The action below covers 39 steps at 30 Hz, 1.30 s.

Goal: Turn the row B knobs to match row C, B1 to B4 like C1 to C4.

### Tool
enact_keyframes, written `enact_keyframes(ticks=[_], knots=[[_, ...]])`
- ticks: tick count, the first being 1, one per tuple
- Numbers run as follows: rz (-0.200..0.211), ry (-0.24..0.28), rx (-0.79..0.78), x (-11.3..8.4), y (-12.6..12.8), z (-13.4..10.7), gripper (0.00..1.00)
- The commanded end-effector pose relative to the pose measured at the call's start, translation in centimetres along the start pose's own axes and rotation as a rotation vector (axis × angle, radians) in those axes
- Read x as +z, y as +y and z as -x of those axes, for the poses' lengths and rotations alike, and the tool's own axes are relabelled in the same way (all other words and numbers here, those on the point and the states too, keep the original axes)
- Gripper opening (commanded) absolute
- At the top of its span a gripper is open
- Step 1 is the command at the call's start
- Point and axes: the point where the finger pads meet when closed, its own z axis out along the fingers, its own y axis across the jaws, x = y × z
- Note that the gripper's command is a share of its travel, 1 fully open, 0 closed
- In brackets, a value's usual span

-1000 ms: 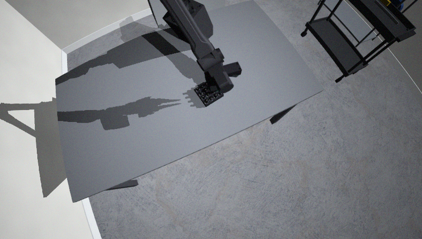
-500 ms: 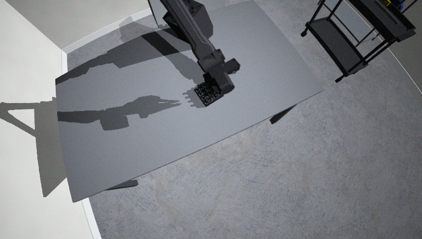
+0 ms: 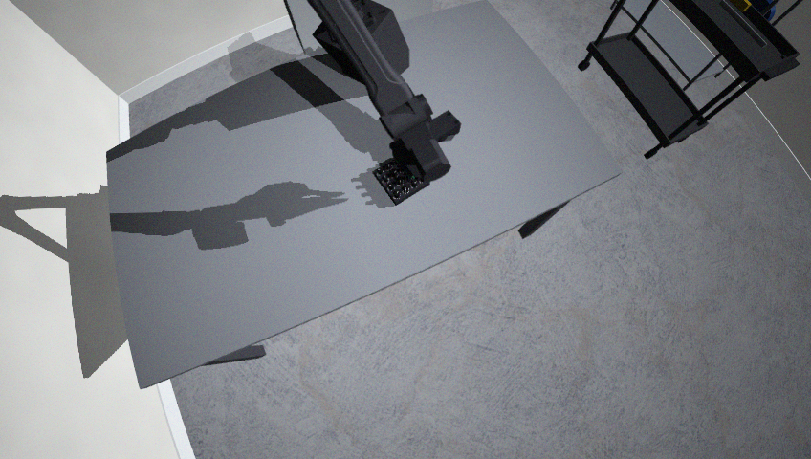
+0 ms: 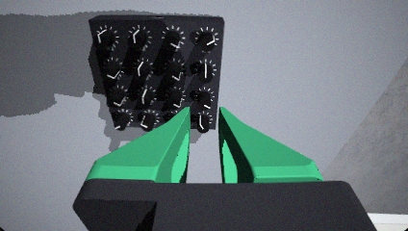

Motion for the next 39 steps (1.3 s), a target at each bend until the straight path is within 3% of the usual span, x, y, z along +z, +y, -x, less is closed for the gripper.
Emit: enact_keyframes(ticks=[1,30,39], knots=[[-0.011,-0.002,-0.032,-0.30,-1.59,0.53,0.19],[-0.010,-0.001,-0.029,-0.15,-1.54,0.38,0.19],[-0.027,0.004,-0.008,0.46,-1.87,-0.30,0.19]])
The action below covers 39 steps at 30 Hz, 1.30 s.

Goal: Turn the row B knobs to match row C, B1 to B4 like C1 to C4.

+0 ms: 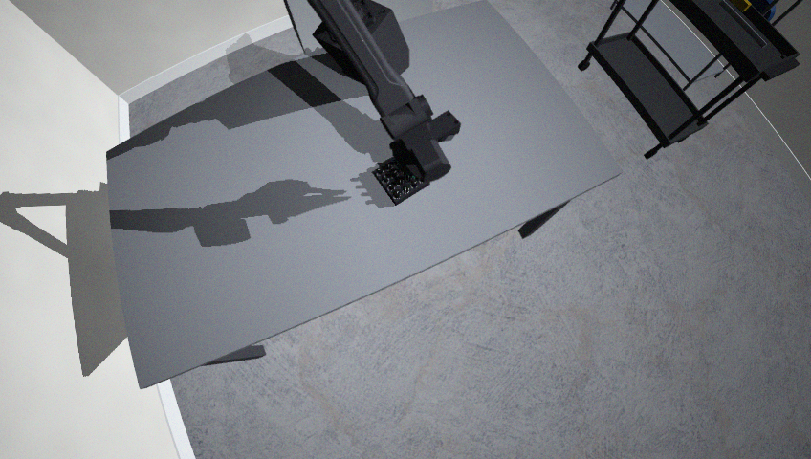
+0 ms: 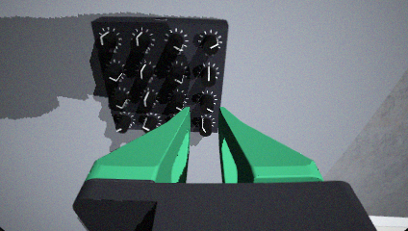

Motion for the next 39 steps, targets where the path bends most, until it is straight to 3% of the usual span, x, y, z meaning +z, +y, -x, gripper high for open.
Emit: enact_keyframes(ticks=[1,39], knots=[[-0.034,0.006,0.001,0.3,-2.0,-0.6,0.19],[-0.027,0.004,0.005,4.2,-1.7,-0.7,0.19]])
